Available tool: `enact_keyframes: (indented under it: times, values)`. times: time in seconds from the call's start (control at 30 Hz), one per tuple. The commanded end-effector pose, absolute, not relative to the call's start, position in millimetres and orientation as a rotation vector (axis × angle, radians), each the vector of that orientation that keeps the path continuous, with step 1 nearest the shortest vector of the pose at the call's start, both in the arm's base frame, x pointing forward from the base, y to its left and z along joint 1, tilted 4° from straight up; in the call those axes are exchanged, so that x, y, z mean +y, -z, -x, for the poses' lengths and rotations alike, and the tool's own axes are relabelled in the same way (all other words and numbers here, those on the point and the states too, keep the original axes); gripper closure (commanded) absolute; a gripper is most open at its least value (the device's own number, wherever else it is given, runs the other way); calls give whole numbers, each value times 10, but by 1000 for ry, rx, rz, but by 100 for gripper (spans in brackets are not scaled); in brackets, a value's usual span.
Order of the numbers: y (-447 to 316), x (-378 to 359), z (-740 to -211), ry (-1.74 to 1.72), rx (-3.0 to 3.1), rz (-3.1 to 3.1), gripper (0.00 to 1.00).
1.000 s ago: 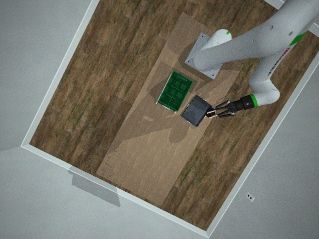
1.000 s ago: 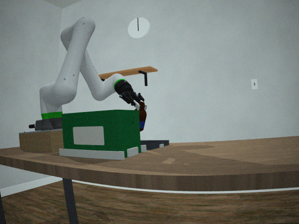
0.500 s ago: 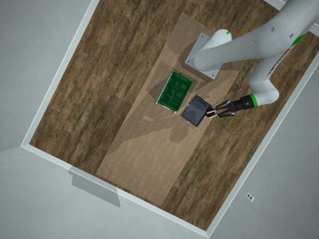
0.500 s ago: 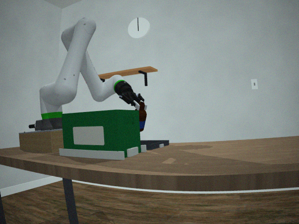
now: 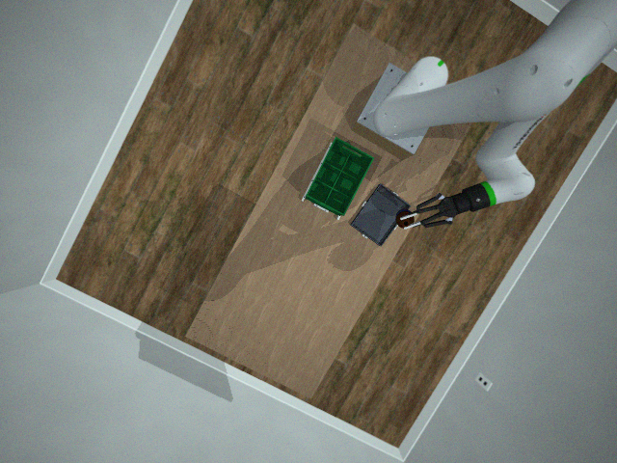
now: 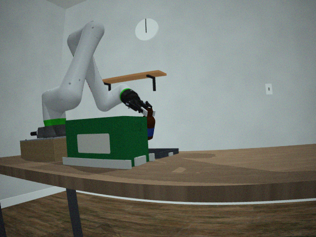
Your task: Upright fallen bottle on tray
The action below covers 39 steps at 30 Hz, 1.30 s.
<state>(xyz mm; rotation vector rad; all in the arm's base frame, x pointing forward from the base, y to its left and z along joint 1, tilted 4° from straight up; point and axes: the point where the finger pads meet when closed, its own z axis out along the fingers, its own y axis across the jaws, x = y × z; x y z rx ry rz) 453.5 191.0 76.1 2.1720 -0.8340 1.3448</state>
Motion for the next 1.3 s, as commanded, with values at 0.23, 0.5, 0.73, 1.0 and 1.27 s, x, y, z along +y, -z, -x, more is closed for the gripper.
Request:
enact_keyframes:
  times: [0.23,0.5,0.73,1.0,1.27]
  values:
    - [-758,1920,-4532,-1394,-816,-2133,100]
    - [-756,1926,-4529,-1415,-807,-2117,100]
    - [-756,1926,-4529,-1416,-807,-2116,100]
    - [-756,1926,-4529,-1416,-807,-2116,100]
    - [-756,1926,-4529,-1416,-807,-2116,100]
